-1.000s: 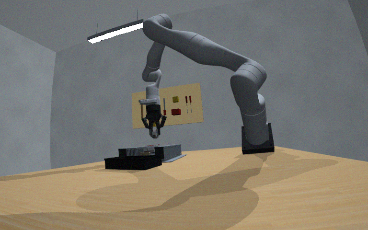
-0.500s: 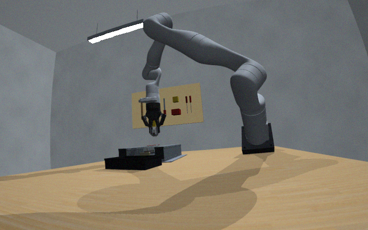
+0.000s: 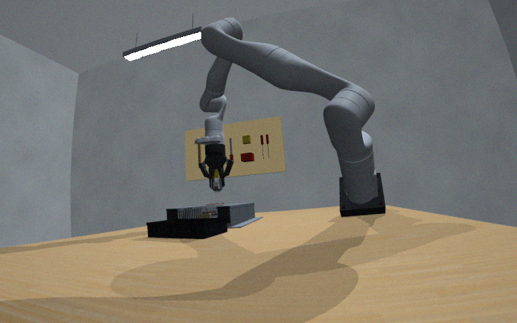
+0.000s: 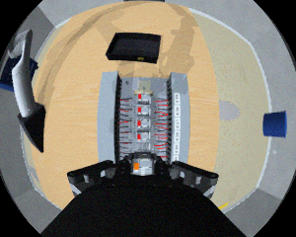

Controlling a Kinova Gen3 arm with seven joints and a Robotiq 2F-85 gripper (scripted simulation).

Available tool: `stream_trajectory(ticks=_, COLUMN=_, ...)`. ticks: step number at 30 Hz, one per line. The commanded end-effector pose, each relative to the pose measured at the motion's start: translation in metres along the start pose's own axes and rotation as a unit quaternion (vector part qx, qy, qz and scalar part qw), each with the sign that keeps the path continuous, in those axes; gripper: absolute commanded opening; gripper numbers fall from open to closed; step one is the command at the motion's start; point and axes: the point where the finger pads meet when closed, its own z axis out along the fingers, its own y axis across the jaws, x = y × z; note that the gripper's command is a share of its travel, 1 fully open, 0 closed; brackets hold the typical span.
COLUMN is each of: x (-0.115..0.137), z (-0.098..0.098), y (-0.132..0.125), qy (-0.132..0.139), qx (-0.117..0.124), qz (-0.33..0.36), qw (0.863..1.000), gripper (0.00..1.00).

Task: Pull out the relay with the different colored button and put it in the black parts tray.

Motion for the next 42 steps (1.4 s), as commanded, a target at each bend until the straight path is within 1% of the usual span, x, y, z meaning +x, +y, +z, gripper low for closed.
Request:
stream_trajectory(ticks=1, x=0.0, z=-0.001, y=0.0, qy=-0.001, qx=-0.001, qz=0.0, qw=1.0, gripper=0.0)
stream_trajectory(ticks=25, x=0.003, z=-0.001, y=0.0, qy=-0.001, qx=-0.001, qz=0.0, qw=1.0, gripper=0.0)
stream_trajectory(ticks=31, x=0.011, z=-0.001, y=-0.001, qy=-0.001, qx=-0.001, qz=0.0, qw=1.0, gripper=0.0)
stream_trajectory(ticks=42, x=0.036, z=-0.001, y=-0.004, qy=-0.001, qx=-0.001, qz=0.0, qw=1.0, gripper=0.0)
